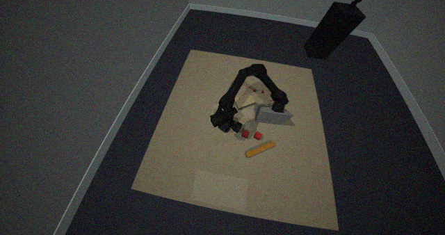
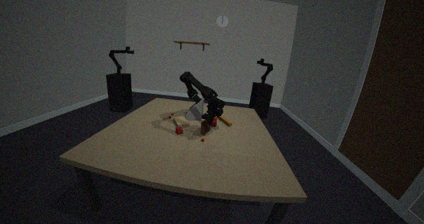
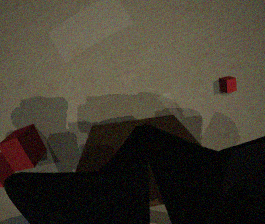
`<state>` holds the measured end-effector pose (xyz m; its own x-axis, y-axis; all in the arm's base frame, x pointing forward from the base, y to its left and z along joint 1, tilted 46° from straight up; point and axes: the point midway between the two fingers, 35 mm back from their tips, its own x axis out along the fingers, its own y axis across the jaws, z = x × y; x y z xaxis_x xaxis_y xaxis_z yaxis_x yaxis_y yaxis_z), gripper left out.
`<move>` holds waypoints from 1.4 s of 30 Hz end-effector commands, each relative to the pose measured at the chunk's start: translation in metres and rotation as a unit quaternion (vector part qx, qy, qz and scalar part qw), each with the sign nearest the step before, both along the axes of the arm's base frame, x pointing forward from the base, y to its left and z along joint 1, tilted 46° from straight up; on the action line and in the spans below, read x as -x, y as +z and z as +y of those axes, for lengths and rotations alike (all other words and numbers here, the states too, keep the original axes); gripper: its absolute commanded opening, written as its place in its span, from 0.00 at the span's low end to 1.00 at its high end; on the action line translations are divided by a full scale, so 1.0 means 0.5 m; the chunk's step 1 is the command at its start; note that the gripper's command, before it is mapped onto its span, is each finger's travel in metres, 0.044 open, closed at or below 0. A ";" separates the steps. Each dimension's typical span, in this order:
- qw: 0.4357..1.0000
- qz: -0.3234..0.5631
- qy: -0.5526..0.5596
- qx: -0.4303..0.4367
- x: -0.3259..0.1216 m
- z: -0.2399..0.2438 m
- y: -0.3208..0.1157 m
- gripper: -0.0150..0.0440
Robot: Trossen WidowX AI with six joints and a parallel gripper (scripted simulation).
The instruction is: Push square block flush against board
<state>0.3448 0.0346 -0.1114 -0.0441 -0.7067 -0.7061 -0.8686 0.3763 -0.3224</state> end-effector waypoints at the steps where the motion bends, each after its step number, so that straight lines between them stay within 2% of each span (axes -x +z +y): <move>1: 1.000 0.004 0.002 0.003 0.008 -0.010 0.006 0.25; 42: 1.000 0.005 0.002 0.004 0.051 -0.064 0.062 0.25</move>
